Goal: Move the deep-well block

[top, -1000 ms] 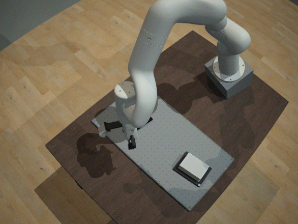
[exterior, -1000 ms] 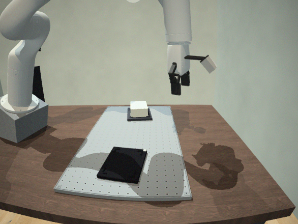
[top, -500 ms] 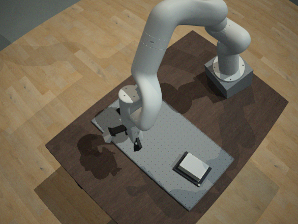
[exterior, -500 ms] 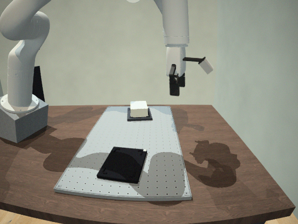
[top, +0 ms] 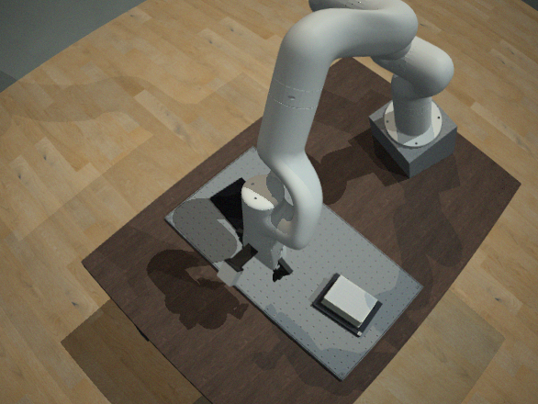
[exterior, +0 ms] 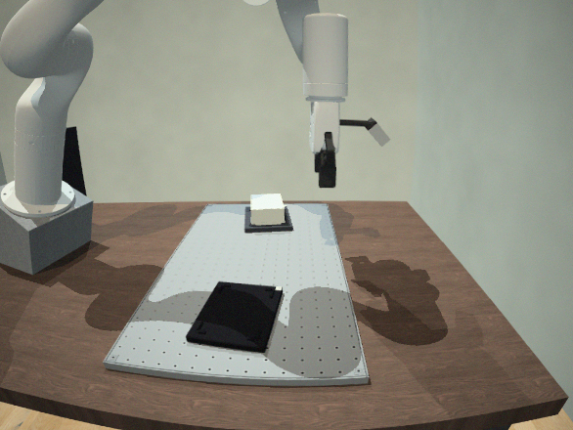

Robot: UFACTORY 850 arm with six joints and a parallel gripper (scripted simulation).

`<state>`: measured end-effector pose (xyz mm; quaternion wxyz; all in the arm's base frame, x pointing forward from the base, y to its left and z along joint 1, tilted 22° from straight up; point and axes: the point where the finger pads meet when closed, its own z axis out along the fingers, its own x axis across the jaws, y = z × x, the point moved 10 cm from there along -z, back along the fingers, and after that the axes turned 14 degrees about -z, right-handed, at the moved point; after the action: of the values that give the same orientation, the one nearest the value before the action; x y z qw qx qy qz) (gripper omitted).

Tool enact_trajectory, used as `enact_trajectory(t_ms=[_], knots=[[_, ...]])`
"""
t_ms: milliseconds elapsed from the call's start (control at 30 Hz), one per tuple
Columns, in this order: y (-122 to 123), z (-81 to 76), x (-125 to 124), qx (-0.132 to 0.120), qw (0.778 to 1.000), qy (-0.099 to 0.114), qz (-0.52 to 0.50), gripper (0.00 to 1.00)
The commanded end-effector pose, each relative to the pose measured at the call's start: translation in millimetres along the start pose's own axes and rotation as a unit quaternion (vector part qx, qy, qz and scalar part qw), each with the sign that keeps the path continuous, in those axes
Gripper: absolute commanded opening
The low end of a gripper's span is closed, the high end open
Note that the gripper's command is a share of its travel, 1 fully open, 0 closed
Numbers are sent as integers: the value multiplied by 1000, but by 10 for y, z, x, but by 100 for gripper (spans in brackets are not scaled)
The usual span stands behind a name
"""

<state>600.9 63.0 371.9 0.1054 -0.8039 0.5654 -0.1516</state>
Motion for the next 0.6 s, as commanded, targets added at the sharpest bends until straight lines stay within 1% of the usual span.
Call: enact_trajectory(t_ms=[0, 133, 267, 367, 567], knots=[[21, 67, -177, -6, 998, 6, -57, 100], [54, 139, -356, -12, 993, 9, -117, 100], [93, 211, -546, -18, 983, 12, -183, 100], [101, 225, -582, -19, 981, 12, -194, 100], [166, 321, -855, -26, 958, 15, -286, 100]])
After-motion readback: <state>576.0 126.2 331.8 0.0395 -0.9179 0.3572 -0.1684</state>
